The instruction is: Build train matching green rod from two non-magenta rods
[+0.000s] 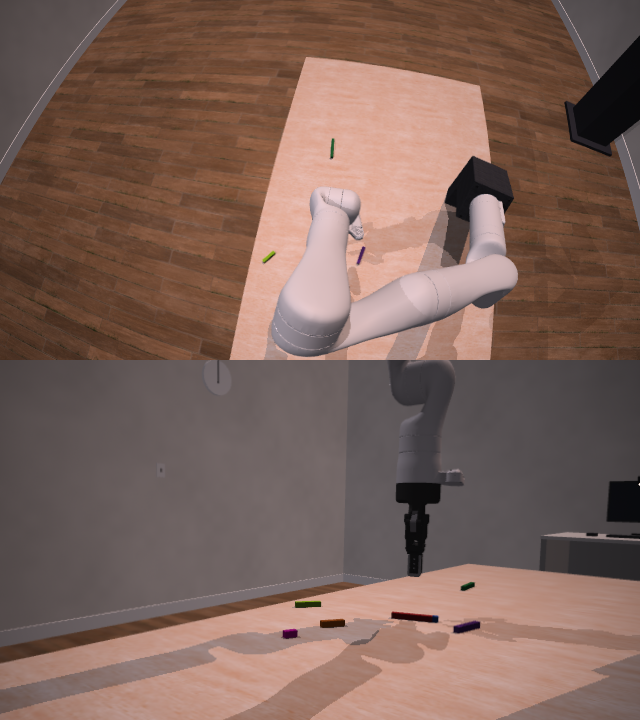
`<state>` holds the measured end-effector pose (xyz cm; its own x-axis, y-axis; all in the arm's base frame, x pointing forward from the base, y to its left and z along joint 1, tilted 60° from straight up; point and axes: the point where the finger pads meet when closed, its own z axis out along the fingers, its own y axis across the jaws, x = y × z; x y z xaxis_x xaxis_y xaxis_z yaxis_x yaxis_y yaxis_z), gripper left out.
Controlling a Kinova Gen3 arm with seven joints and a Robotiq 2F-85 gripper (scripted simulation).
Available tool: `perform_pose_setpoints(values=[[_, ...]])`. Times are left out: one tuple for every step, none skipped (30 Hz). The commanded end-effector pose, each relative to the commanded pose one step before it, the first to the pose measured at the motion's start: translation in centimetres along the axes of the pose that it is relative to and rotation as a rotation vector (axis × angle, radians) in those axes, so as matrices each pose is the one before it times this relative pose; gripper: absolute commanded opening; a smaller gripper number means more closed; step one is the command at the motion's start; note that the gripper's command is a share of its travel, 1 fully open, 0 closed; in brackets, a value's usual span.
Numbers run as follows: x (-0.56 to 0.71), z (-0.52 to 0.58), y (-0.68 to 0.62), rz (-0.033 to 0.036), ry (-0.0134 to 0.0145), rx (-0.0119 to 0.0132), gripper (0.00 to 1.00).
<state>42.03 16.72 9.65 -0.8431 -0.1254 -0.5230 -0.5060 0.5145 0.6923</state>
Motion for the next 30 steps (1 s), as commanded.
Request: perform_pose_setpoints(values=[[-0.246,-1.394,-0.015,0.00422,-0.00764,0.00531,0.24],[0.0,-0.094,0.001,0.0,0.0,-0.00001,0.24],[0.0,-0.052,0.0,0.0,0.0,0.0,0.24],[0.0,-0.021,0.0,0.0,0.0,0.0,0.24],[0.0,0.0,0.0,0.0,0.0,0.0,0.24],[0.0,0.0,0.0,0.0,0.0,0.0,0.24],[0.0,-0.003,0.0,0.0,0.0,0.0,0.24],[0.0,0.0,0.0,0.0,0.0,0.0,1.0],[0.0,0.0,0.0,0.0,0.0,0.0,1.0],[0.0,0.0,0.0,0.0,0.0,0.0,1.0],[0.0,0.0,0.0,0.0,0.0,0.0,1.0],[0.0,0.0,0.0,0.0,0.0,0.0,1.0],[0.0,0.0,0.0,0.0,0.0,0.0,1.0],[0.0,0.0,0.0,0.0,0.0,0.0,1.0],[0.0,0.0,0.0,0.0,0.0,0.0,1.0],[0.0,0.0,0.0,0.0,0.0,0.0,1.0],[0.0,0.0,0.0,0.0,0.0,0.0,1.0],[0.0,0.0,0.0,0.0,0.0,0.0,1.0],[0.0,0.0,0.0,0.0,0.0,0.0,1.0],[0.0,0.0,0.0,0.0,0.0,0.0,1.0],[0.0,0.0,0.0,0.0,0.0,0.0,1.0],[0.0,0.0,0.0,0.0,0.0,0.0,1.0],[0.0,0.0,0.0,0.0,0.0,0.0,1.0],[0.0,0.0,0.0,0.0,0.0,0.0,1.0],[0.0,0.0,0.0,0.0,0.0,0.0,1.0],[0.0,0.0,0.0,0.0,0.0,0.0,1.0],[0.0,0.0,0.0,0.0,0.0,0.0,1.0],[0.0,0.0,0.0,0.0,0.0,0.0,1.0],[0.0,0.0,0.0,0.0,0.0,0.0,1.0],[0.0,0.0,0.0,0.0,0.0,0.0,1.0]])
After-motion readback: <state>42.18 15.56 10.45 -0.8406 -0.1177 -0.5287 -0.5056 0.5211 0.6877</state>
